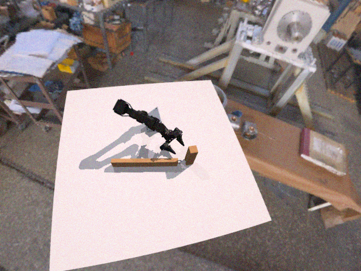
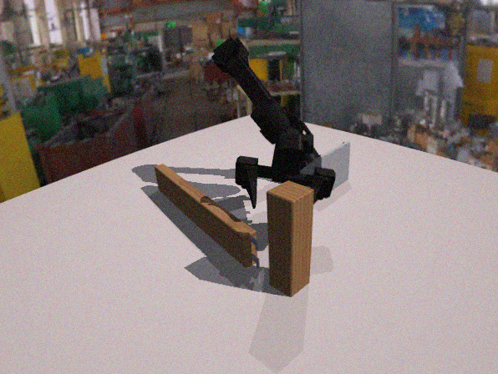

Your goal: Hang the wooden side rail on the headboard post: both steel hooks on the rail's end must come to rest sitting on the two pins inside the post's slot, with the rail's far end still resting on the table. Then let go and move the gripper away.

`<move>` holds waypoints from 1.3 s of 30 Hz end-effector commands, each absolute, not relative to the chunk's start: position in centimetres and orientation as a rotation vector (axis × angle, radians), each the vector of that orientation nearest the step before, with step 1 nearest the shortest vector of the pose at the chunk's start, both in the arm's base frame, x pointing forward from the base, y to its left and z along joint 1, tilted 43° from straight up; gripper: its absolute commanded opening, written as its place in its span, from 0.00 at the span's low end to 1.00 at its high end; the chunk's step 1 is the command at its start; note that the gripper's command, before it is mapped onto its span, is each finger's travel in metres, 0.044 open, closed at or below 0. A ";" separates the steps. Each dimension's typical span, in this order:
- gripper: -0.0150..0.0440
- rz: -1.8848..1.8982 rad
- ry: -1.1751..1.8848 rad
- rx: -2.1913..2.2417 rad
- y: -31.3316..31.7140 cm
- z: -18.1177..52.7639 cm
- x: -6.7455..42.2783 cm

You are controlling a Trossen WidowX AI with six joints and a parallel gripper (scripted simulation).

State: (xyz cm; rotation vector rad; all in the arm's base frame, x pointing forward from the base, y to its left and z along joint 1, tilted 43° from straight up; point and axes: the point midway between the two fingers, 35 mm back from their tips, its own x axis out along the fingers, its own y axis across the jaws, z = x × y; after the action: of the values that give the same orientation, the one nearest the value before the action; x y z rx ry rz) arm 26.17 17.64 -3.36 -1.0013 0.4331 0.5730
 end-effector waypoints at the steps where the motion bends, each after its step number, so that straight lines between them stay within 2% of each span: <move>1: 1.00 0.674 0.540 -1.061 18.9 -1.8 29.0; 10: 1.00 0.881 0.729 -1.130 18.2 3.5 29.8; 39: 1.00 0.851 0.770 -1.084 18.2 3.4 29.9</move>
State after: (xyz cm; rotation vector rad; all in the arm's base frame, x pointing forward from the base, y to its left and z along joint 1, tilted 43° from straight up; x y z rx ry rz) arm 29.79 18.12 3.42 -1.1196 0.7411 0.8733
